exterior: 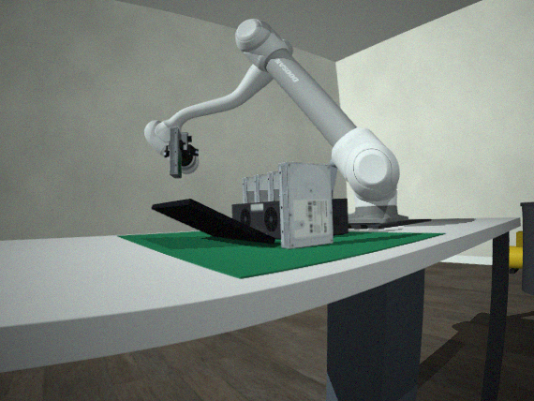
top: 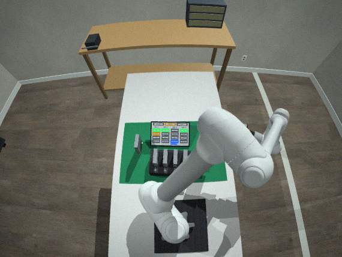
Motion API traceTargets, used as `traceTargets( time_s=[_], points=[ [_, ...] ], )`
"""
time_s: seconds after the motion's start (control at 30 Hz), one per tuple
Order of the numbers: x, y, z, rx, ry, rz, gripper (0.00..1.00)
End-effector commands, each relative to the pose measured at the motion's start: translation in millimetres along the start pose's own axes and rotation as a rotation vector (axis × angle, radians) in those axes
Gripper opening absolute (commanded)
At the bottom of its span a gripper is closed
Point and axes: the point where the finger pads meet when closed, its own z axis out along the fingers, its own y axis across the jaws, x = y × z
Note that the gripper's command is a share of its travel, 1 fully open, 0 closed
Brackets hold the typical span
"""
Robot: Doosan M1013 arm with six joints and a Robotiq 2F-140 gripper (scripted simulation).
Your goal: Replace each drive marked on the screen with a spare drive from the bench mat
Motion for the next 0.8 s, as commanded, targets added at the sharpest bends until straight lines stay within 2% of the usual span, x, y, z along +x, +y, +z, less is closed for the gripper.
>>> traceTargets(
  time_s=[0.0, 0.77],
  points=[
    [1.0, -0.3, -0.1, 0.000, -0.001, -0.002, 0.10],
    [1.0, -9.4, -4.0, 0.000, -0.001, -0.002, 0.10]
  ],
)
